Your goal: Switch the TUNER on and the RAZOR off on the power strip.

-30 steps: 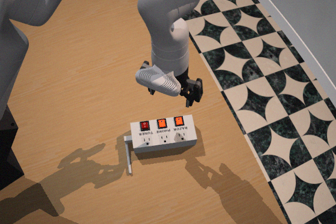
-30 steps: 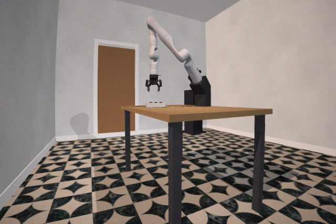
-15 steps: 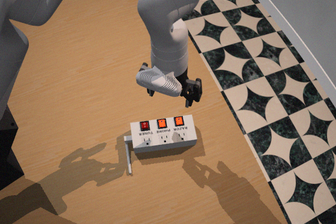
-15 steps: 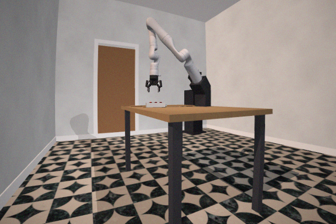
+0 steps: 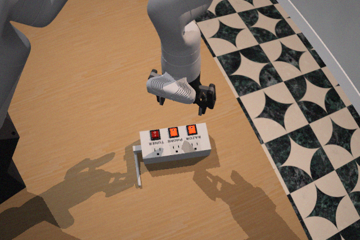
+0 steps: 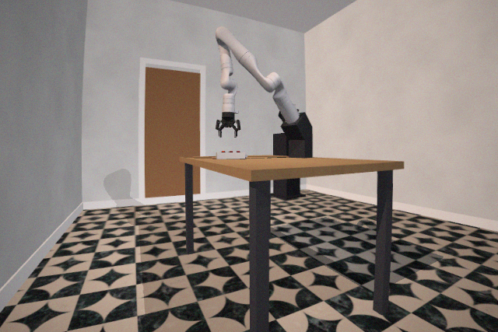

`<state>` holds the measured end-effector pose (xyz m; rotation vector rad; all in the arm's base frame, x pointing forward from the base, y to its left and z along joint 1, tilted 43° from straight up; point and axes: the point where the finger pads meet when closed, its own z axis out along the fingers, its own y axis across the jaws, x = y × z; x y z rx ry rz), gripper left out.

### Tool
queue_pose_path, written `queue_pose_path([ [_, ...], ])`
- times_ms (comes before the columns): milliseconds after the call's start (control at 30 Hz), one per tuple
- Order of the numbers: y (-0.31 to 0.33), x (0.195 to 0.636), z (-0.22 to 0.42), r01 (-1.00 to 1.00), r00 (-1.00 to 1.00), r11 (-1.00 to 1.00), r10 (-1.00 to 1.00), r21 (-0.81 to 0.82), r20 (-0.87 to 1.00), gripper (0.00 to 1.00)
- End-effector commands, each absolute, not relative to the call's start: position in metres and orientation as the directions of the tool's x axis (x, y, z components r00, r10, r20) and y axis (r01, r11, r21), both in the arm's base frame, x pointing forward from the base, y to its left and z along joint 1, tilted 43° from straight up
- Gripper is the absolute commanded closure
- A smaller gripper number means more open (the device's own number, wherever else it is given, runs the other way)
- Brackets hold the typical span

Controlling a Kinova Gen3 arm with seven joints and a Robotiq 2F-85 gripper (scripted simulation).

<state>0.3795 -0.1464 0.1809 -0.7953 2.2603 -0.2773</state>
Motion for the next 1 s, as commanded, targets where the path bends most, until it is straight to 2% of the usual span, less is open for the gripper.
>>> queue_pose_path([
  [0,-0.144,0.380,0.181,-0.467,-0.552,0.785,-0.619,-0.408,-0.558,0.00],
  [967,-0.136,0.393,0.166,-0.571,-0.463,0.634,-0.773,-0.522,-0.433,0.00],
])
